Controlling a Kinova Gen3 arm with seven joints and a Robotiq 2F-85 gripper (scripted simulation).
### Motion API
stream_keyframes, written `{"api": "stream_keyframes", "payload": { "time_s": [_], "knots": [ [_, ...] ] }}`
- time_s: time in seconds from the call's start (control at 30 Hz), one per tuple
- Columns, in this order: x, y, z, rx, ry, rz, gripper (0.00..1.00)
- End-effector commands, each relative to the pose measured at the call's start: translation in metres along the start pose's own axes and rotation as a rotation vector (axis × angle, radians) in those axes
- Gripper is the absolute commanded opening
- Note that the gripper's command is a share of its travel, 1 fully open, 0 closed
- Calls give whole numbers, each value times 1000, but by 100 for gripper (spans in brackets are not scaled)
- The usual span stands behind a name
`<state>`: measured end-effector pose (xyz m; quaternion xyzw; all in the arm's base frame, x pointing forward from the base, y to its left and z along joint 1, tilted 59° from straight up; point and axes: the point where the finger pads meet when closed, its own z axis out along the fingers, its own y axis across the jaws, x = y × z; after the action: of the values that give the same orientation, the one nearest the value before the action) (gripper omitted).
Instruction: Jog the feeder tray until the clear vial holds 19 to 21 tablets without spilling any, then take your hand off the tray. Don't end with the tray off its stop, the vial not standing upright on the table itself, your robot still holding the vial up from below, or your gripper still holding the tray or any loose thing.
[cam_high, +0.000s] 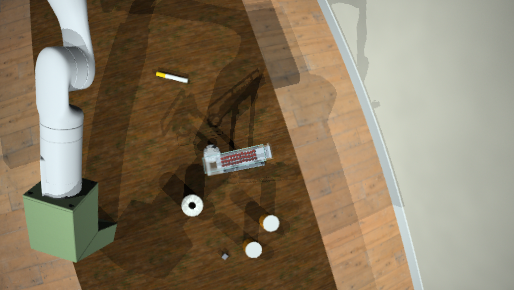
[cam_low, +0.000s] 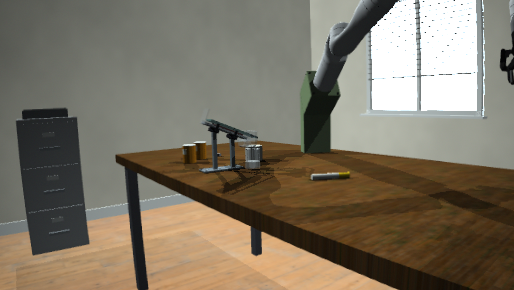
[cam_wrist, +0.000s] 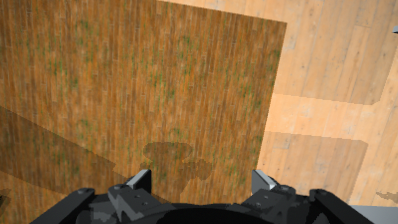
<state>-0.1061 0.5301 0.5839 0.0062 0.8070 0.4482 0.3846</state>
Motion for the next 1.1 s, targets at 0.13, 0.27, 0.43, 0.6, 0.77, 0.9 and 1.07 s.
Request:
{"api": "stream_keyframes", "payload": {
  "time_s": [0.13,0.27,0.43,0.6,0.77,0.9,1.07],
  "knots": [
    [0,0,-1,-1,1,1,100],
    [0,0,-1,-1,1,1,100],
    [0,0,-1,-1,1,1,100],
    [0,0,-1,-1,1,1,0],
    [-13,-2,4,2,-12,22,0],
    [-46,-9,15,12,-44,74,0],
    [-102,-26,35,33,-99,165,0]
  ]
}}
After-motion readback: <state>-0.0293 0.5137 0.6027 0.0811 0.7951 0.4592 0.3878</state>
